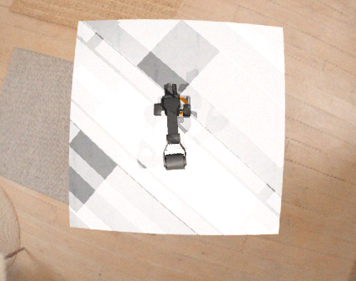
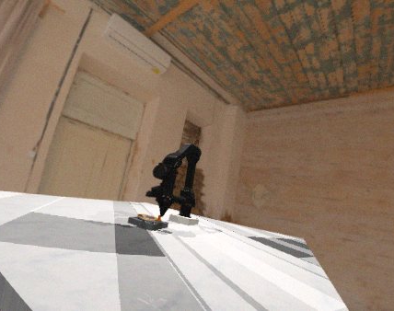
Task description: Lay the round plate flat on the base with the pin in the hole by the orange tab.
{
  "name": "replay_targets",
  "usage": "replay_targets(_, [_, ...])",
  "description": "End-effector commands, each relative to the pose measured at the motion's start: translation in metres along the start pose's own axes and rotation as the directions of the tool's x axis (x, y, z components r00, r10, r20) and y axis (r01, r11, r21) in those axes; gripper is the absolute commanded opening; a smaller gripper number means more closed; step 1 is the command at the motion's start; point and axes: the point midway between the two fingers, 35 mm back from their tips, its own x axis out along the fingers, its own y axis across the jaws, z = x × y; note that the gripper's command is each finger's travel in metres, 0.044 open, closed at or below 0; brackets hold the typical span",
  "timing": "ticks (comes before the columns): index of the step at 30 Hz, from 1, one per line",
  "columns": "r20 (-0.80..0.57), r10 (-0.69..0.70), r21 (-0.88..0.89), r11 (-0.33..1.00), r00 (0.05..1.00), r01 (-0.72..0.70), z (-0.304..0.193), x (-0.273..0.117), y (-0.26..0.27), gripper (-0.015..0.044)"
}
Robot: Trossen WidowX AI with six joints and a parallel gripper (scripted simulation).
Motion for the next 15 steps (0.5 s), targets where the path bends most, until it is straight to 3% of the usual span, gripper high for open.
replay_targets(1, [-0.014, -0.009, -0.002, 1.0, 1.0, 0.009, -0.0062, 0.004, -0.0058, 0.0])
replay_targets(15, [-0.014, -0.01, -0.002, 1.0, 1.0, 0.01, -0.0095, 0.004, -0.0126, 0.0])
